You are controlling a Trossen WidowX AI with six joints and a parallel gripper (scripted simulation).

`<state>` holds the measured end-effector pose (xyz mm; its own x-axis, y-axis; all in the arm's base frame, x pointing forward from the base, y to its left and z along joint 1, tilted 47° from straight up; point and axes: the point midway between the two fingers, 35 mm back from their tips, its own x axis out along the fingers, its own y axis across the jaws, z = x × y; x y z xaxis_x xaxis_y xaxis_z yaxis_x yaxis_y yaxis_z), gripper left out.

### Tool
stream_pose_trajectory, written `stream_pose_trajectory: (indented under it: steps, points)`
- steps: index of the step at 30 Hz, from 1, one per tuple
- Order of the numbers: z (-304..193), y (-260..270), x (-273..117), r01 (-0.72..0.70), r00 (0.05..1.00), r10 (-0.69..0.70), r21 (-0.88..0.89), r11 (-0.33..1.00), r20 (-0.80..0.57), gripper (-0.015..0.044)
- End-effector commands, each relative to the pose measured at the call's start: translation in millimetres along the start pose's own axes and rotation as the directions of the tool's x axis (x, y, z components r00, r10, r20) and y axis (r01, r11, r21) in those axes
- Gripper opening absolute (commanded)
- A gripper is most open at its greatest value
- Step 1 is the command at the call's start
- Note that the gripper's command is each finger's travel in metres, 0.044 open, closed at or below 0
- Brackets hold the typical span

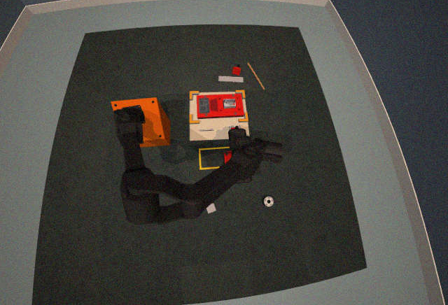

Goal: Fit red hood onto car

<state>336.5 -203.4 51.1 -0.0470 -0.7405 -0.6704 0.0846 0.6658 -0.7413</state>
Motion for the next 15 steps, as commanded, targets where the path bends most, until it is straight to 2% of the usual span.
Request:
stream_pose_trajectory:
  steps: [1, 4, 8, 15]
  points:
    - [0.0, -0.5, -0.3, 0.000, 1.000, 0.000, 0.002, 1.000, 0.000, 0.0367]
    - [0.0, -0.5, -0.3, 0.000, 1.000, 0.000, 0.002, 1.000, 0.000, 0.0440]
    - [1.3, -0.1, -12.7, -0.004, 1.000, 0.004, 0.002, 1.000, 0.002, 0.0440]
    - [-0.4, -1.1, -77.9, -0.017, 1.000, 0.017, 0.000, 1.000, 0.009, 0.0440]
